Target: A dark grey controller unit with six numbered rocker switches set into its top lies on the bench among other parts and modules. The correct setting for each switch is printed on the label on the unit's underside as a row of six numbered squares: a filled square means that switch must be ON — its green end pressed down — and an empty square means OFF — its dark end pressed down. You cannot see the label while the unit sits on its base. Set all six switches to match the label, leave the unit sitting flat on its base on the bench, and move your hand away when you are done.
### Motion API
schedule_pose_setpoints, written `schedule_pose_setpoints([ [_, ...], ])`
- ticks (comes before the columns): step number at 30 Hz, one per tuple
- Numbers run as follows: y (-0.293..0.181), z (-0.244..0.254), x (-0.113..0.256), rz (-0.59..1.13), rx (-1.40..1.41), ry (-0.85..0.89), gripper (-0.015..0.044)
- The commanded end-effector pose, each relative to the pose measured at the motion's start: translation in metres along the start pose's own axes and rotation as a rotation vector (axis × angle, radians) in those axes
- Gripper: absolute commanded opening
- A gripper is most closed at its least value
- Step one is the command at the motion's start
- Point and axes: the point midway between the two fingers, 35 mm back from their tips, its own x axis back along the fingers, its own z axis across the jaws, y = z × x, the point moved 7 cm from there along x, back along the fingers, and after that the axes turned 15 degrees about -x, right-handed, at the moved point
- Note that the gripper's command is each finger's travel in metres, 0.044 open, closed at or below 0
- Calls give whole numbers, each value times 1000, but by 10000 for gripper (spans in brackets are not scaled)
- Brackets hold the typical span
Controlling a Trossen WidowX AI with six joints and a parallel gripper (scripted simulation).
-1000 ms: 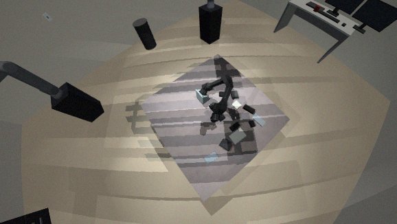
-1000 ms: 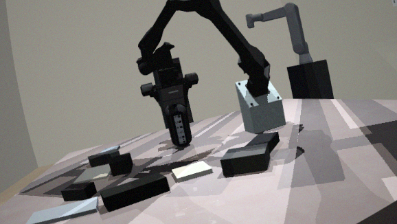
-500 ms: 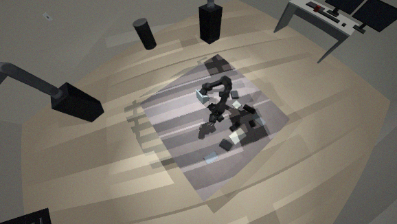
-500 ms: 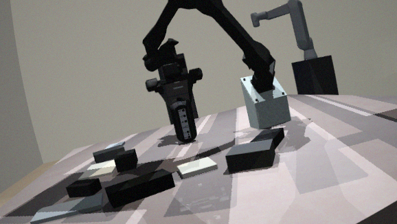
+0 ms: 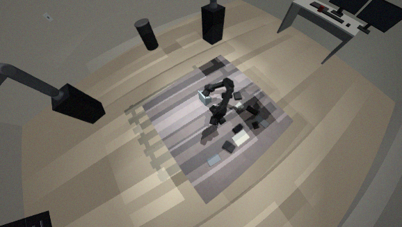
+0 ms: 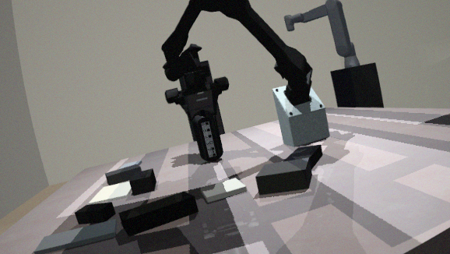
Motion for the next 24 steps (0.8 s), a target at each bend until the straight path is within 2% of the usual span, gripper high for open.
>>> schedule_pose_setpoints([
  [1,-5,-3,1,19,12,-2,338],
  [24,-17,-7,6,71,13,-17,338],
])
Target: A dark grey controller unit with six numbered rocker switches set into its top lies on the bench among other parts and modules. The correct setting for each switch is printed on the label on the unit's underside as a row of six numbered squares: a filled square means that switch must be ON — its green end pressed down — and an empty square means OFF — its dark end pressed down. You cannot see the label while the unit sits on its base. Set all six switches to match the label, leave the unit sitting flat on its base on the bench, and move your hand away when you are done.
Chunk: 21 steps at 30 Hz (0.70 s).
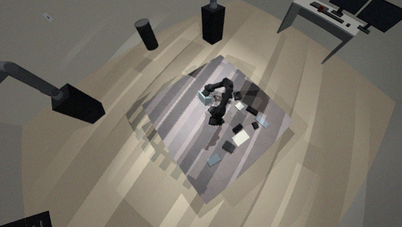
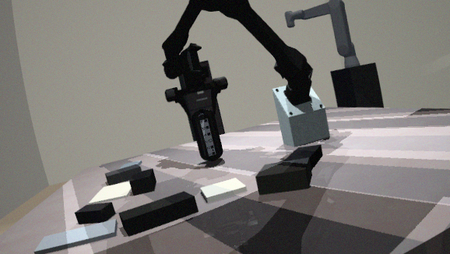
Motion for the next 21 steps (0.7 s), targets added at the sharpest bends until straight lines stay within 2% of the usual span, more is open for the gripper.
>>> schedule_pose_setpoints([
  [1,-4,-3,-1,21,7,0,338],
  [21,-15,-6,1,67,7,-13,338],
])
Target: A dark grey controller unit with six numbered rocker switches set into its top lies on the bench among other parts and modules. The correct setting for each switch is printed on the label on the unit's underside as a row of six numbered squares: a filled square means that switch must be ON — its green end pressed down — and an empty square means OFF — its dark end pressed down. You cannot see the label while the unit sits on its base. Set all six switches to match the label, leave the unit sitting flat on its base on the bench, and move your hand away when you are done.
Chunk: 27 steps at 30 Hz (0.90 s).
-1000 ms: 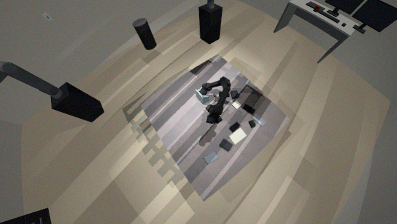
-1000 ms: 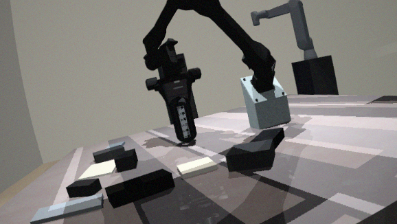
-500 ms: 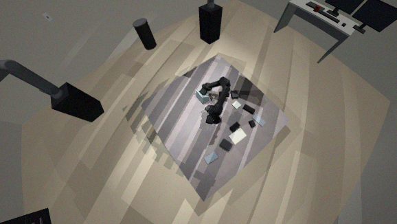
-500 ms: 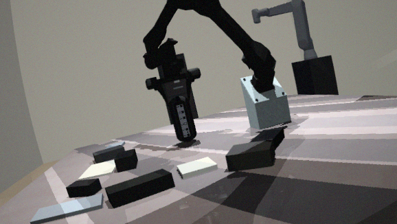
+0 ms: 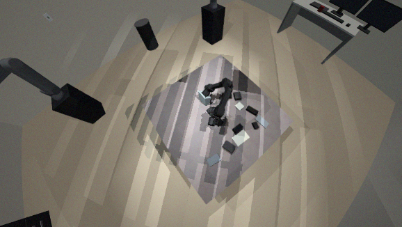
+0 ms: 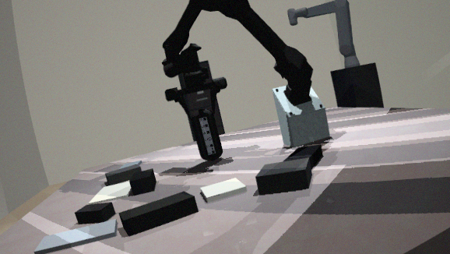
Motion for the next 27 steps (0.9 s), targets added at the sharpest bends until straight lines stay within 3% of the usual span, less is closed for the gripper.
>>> schedule_pose_setpoints([
  [1,-4,-2,-3,18,3,4,338],
  [27,-19,-6,-3,78,4,-13,338],
])
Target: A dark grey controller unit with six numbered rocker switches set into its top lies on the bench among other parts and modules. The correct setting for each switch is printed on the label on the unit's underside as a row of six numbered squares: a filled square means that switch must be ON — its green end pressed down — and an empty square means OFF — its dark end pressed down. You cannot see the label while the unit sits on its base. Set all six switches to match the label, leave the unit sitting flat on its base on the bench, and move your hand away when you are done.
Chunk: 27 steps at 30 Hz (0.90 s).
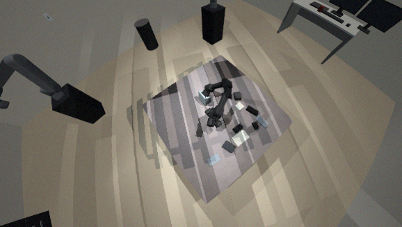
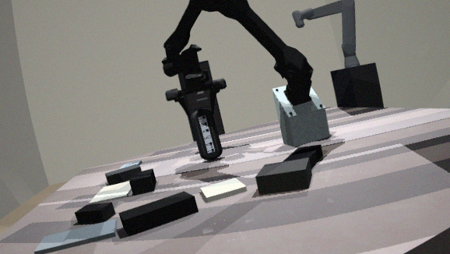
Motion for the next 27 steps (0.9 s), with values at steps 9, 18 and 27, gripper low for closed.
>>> schedule_pose_setpoints([
  [9,-8,-3,-6,34,1,4,338],
  [18,-13,-4,-7,55,1,-2,338],
  [27,-17,-5,-9,76,1,-8,338],
])
